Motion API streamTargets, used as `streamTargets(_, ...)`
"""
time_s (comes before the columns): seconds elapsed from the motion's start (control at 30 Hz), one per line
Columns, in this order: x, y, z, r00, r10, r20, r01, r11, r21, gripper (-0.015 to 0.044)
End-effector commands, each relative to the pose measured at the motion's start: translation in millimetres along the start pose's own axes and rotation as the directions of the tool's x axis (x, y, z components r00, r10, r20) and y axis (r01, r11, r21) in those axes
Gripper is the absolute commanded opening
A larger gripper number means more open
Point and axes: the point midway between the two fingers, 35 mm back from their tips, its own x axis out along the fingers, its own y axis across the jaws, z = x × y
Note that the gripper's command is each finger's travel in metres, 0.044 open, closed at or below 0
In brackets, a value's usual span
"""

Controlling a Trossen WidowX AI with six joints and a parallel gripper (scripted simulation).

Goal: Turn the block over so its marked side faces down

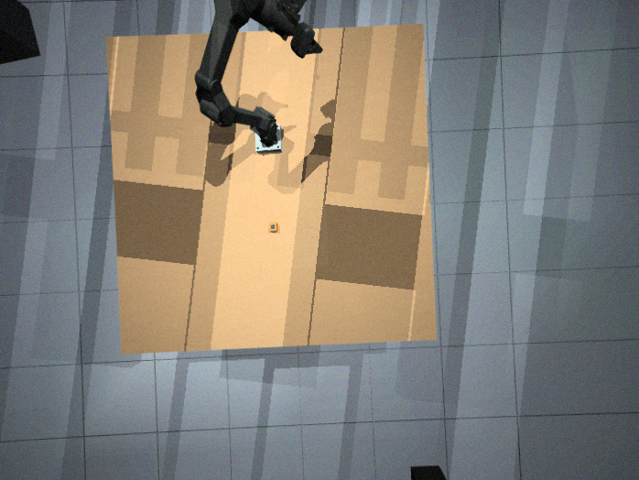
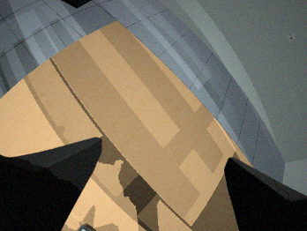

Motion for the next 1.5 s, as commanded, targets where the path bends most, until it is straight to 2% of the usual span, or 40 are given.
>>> streamTargets(0.0,1,-1,0,1.000,-0.003,-0.004,0.003,1.000,0.005,0.0426)
streamTargets(0.03,5,-4,0,1.000,-0.012,-0.018,0.012,1.000,0.022,0.0440)
streamTargets(0.4,83,-88,-29,0.939,-0.123,-0.322,0.239,0.906,0.350,0.0440)
streamTargets(0.8,130,-199,-135,0.791,-0.053,-0.610,0.502,0.627,0.596,0.0440)
streamTargets(1.13,121,-258,-274,0.685,0.125,-0.718,0.673,0.267,0.689,0.0440)
streamTargets(1.47,76,-256,-420,0.653,0.308,-0.691,0.749,-0.129,0.650,0.0440)
